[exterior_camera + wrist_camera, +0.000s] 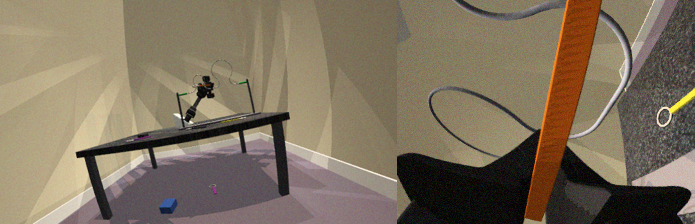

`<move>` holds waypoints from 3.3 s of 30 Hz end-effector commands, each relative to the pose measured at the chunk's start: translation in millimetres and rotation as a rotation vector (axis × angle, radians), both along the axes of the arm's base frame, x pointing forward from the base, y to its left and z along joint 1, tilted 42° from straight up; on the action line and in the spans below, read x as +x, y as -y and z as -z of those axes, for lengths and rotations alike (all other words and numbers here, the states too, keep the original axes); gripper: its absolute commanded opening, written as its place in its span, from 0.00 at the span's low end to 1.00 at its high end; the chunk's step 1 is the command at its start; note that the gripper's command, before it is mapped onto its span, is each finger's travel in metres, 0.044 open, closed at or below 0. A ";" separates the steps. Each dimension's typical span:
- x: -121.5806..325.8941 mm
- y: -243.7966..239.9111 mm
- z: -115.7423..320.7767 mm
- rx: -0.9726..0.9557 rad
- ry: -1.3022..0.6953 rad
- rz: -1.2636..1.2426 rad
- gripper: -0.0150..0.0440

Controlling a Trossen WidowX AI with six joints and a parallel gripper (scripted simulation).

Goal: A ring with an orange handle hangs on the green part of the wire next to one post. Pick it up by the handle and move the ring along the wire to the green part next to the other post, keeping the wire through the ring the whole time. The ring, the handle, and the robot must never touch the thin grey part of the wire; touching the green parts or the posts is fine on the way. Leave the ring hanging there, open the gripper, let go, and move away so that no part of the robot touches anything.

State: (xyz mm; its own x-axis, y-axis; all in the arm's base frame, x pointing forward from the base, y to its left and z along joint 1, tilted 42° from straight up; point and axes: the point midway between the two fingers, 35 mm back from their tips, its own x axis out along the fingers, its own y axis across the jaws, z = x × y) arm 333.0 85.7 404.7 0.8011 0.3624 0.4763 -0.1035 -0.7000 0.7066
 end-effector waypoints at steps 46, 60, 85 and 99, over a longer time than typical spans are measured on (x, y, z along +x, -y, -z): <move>20.6 -27.6 176.0 -1.147 0.088 0.173 0.00; 25.5 -2.9 212.9 -1.395 0.121 0.195 0.00; 30.3 27.2 242.0 -1.526 0.139 0.207 0.00; 32.0 37.8 251.7 -1.529 0.139 0.208 0.00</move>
State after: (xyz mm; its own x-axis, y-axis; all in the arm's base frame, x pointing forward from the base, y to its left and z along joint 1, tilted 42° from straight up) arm 365.5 49.9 155.8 0.8802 0.4476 -0.1576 -0.2267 0.6885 0.6889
